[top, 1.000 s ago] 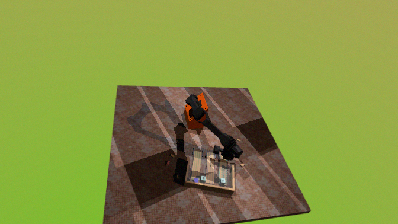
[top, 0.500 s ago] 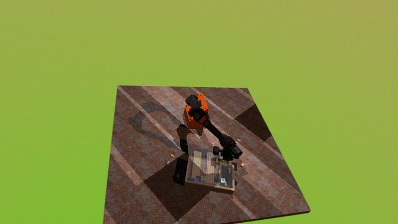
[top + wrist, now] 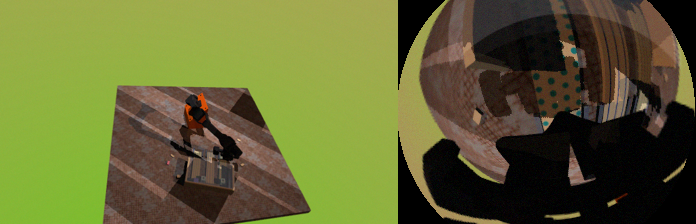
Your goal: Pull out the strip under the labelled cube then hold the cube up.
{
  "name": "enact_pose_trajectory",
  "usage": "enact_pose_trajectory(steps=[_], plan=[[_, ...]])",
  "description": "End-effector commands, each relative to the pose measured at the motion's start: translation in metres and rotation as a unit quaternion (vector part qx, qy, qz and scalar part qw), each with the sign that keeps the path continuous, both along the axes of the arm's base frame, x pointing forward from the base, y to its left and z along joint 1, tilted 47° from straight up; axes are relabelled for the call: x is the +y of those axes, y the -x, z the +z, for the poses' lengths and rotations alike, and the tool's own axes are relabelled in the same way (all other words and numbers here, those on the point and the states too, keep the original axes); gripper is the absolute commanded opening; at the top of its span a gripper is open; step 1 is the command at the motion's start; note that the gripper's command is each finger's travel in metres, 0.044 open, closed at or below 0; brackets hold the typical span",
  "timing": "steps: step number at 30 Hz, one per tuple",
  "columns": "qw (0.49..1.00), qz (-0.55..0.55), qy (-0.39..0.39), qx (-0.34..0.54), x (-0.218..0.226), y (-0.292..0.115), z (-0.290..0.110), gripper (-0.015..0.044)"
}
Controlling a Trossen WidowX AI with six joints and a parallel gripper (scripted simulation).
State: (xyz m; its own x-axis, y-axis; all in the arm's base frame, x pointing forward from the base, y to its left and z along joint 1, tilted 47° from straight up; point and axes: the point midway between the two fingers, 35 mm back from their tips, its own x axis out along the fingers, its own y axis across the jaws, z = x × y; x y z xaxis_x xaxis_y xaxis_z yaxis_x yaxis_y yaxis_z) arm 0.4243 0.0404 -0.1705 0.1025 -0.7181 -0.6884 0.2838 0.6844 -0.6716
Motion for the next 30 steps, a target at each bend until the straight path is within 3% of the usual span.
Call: enact_pose_trajectory(steps=[1, 30], plan=[[1.0, 0.002, 0.003, 0.0, -0.0012, -0.0005, -0.0001, 0.0], [1.0, 0.002, 0.003, 0.0, -0.0027, -0.0027, -0.0025, 0.0]])
